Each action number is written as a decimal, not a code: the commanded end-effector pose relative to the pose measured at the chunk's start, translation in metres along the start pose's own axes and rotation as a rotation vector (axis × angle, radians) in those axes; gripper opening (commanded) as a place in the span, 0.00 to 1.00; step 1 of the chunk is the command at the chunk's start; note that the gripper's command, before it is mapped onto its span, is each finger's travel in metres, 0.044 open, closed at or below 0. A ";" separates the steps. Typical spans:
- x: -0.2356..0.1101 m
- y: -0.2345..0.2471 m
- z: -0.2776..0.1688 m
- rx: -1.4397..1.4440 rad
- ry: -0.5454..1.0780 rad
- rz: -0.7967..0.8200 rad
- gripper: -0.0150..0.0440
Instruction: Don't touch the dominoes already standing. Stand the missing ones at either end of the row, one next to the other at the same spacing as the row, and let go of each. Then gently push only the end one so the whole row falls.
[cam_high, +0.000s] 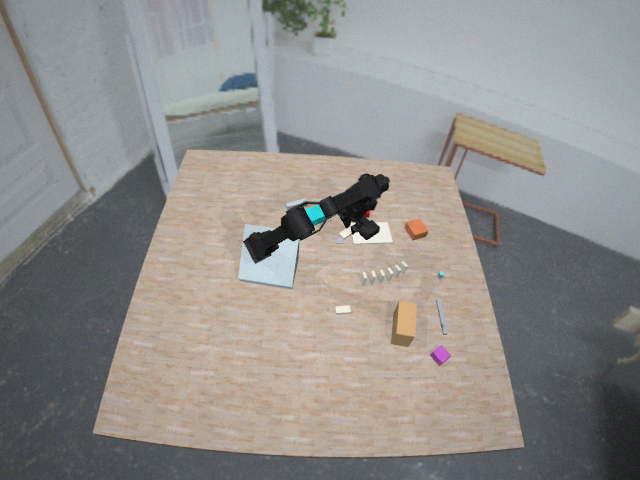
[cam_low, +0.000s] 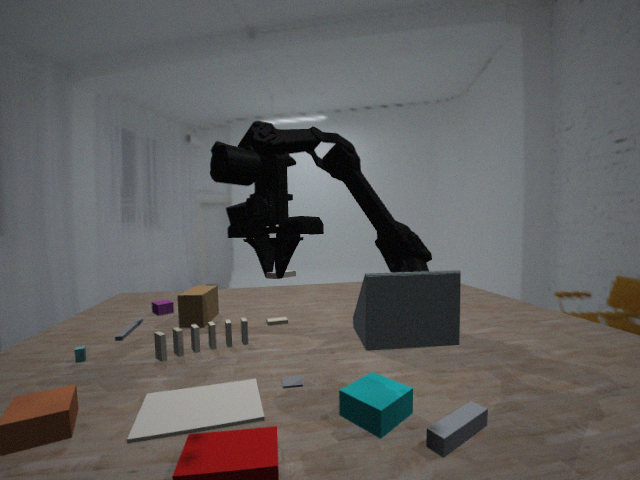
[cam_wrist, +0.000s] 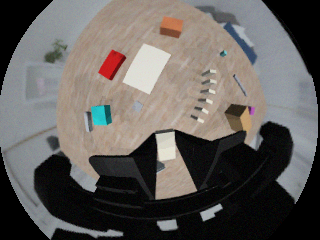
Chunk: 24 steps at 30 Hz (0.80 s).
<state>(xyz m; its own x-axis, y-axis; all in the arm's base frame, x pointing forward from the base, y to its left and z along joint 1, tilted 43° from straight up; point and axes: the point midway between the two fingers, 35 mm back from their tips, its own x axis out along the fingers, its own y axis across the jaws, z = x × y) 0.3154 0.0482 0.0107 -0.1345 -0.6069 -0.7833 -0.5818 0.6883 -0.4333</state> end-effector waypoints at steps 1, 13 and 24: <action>0.010 0.003 0.002 0.011 -0.037 0.054 0.44; 0.038 0.011 0.013 0.044 -0.205 0.210 0.44; 0.055 0.015 0.021 0.064 -0.391 0.312 0.44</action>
<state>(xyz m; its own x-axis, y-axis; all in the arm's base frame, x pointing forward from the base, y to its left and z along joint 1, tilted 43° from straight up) 0.3154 0.0335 -0.0459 -0.0096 -0.2288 -0.9734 -0.5079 0.8397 -0.1924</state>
